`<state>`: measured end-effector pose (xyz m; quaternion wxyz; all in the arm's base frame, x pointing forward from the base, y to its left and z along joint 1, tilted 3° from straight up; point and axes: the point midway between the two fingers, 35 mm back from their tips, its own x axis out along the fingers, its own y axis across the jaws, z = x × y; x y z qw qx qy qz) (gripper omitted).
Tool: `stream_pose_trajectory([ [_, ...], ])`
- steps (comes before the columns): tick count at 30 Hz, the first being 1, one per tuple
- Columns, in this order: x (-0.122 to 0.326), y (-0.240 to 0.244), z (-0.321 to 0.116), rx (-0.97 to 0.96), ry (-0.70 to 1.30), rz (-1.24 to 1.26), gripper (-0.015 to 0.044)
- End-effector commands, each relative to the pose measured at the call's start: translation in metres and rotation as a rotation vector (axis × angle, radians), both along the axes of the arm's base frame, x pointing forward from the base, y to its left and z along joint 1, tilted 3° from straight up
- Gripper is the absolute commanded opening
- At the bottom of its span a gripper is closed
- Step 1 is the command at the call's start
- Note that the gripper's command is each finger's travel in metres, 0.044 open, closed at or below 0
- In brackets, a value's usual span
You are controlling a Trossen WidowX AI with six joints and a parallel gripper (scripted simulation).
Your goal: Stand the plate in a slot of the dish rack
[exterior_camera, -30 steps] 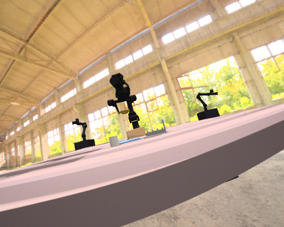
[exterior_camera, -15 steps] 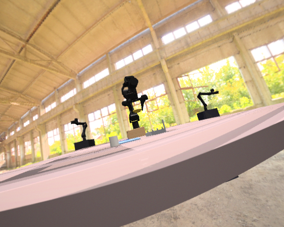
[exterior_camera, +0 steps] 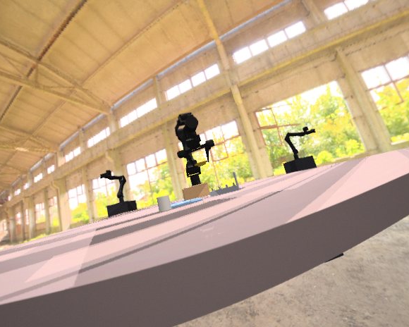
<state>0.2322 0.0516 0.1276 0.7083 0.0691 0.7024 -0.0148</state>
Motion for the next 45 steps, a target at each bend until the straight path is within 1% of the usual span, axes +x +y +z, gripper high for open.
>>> stream_pose_trajectory([
  [1, 0.002, 0.004, -0.010, 0.064, 0.010, 0.096, 0.0000],
  [12, 0.006, 0.012, -0.034, 0.237, -0.009, 0.343, 0.0000],
  [23, 0.010, 0.018, -0.054, 0.409, -0.097, 0.574, 0.0000],
  [34, 0.013, 0.022, -0.069, 0.560, -0.256, 0.785, 0.0000],
  [45, 0.015, 0.023, -0.080, 0.671, -0.480, 0.970, 0.0000],
])
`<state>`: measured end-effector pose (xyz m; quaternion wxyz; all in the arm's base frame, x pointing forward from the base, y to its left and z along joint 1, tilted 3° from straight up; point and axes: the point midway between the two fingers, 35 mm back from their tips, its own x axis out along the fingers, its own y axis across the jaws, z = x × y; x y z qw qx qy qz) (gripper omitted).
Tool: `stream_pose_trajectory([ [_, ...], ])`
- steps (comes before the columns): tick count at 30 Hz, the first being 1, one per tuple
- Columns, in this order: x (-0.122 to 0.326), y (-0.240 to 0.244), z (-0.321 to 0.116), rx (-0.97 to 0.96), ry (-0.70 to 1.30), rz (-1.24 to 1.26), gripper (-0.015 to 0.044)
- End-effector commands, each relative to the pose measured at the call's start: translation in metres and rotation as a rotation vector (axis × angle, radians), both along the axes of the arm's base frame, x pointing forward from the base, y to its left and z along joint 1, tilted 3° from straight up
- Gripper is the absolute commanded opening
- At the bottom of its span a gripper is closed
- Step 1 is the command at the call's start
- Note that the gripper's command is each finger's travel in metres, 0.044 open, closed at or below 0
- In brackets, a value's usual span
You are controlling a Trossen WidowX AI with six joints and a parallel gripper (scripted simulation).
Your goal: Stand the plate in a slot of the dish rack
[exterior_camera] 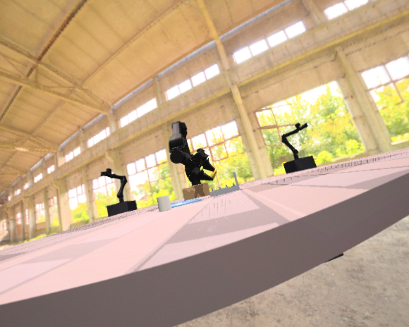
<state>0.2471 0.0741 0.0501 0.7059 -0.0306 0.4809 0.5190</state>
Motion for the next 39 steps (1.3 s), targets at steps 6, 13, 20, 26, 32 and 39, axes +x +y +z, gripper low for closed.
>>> stream_pose_trajectory([
  [6, 0.002, 0.000, -0.006, 0.143, -0.194, 0.094, 0.0000],
  [13, 0.002, -0.002, -0.010, 0.232, -0.357, 0.141, 0.0000],
  [20, 0.003, -0.004, -0.011, 0.302, -0.542, 0.179, 0.0000],
  [26, 0.003, -0.008, -0.011, 0.345, -0.712, 0.198, 0.0000],
  [32, 0.002, -0.012, -0.010, 0.371, -0.889, 0.205, 0.0000],
  [39, 0.002, -0.015, -0.009, 0.377, -0.994, 0.205, 0.0000],
])
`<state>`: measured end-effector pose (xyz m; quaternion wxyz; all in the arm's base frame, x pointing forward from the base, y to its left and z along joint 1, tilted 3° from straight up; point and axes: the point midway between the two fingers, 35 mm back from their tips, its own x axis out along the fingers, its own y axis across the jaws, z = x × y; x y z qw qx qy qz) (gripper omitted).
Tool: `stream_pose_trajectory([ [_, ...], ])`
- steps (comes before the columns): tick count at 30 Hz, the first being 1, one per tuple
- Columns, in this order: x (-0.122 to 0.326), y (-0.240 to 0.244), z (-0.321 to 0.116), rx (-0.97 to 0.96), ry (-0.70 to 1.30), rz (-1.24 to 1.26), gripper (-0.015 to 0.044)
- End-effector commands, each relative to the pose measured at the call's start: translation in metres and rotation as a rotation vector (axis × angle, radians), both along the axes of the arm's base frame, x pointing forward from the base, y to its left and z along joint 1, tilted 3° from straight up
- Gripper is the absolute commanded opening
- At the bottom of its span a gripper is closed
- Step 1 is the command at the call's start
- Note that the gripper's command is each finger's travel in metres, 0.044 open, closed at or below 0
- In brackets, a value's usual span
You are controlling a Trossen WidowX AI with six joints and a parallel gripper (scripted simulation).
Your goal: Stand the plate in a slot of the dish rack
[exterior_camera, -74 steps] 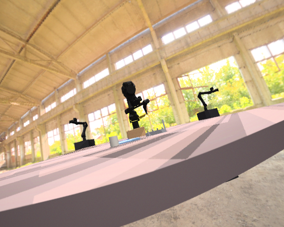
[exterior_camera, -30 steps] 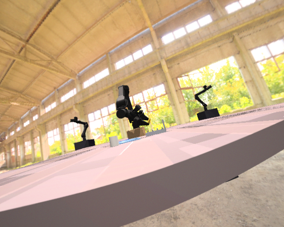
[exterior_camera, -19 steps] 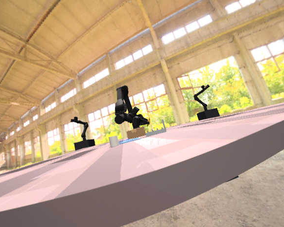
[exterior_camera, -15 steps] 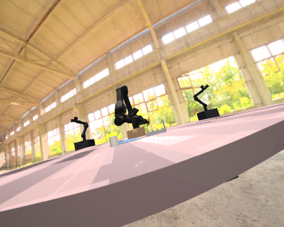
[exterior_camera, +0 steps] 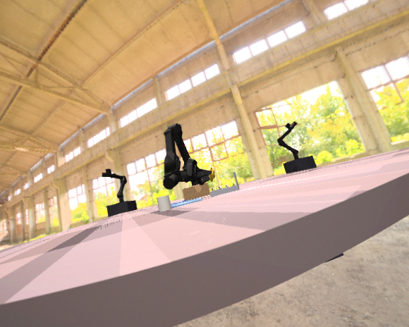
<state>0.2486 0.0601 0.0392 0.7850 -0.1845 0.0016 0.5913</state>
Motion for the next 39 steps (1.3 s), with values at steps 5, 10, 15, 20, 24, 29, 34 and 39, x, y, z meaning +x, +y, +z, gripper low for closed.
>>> stream_pose_trajectory([
  [5, 0.000, -0.001, 0.002, 0.013, -0.042, -0.005, 0.0000],
  [10, 0.000, 0.000, 0.000, 0.012, -0.041, -0.005, 0.0000],
  [15, 0.002, 0.003, -0.010, 0.009, -0.037, -0.004, 0.0000],
  [20, 0.004, 0.007, -0.020, 0.006, -0.036, -0.003, 0.0000],
  [24, 0.005, 0.010, -0.026, 0.002, -0.039, -0.003, 0.0000],
  [29, 0.006, 0.012, -0.030, 0.000, -0.040, -0.002, 0.0000],
  [34, 0.007, 0.012, -0.050, -0.003, -0.042, -0.002, 0.0000],
  [39, 0.006, 0.011, -0.046, -0.003, -0.040, -0.001, 0.0000],
])
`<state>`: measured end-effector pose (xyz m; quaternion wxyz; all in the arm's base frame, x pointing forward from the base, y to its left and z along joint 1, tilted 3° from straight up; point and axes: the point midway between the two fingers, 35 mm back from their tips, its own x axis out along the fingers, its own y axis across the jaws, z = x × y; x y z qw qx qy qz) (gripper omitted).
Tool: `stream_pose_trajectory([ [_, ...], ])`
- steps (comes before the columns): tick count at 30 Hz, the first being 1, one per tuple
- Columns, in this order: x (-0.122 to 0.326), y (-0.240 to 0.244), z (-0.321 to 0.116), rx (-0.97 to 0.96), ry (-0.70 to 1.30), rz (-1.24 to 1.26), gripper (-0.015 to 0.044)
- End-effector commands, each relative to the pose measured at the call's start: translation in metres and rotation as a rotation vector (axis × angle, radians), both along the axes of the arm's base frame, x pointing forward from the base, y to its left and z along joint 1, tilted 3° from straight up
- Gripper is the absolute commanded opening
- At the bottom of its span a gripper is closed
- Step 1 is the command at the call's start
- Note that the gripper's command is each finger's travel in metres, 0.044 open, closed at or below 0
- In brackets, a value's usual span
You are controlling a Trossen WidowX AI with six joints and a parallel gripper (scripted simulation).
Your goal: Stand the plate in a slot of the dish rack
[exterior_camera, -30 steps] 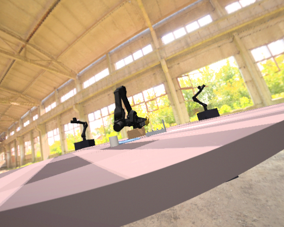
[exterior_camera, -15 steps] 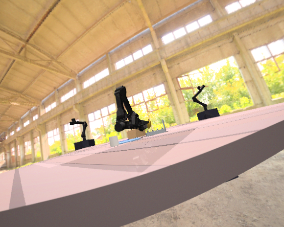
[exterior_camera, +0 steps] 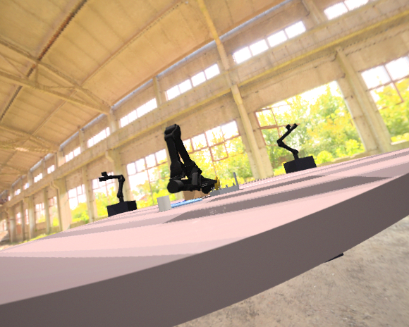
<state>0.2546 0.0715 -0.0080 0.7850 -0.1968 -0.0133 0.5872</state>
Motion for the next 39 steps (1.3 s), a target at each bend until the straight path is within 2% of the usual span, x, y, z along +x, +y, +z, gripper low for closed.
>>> stream_pose_trajectory([
  [1, 0.000, 0.000, 0.001, -0.001, -0.001, 0.000, 0.0000],
  [9, 0.000, 0.000, 0.001, -0.001, -0.001, 0.000, 0.0000],
  [24, 0.000, 0.000, 0.001, -0.001, -0.001, 0.000, 0.0394],
  [33, 0.000, 0.000, 0.002, 0.000, 0.002, -0.001, 0.0400],
  [39, 0.001, 0.000, 0.017, 0.018, 0.059, -0.012, 0.0400],
])
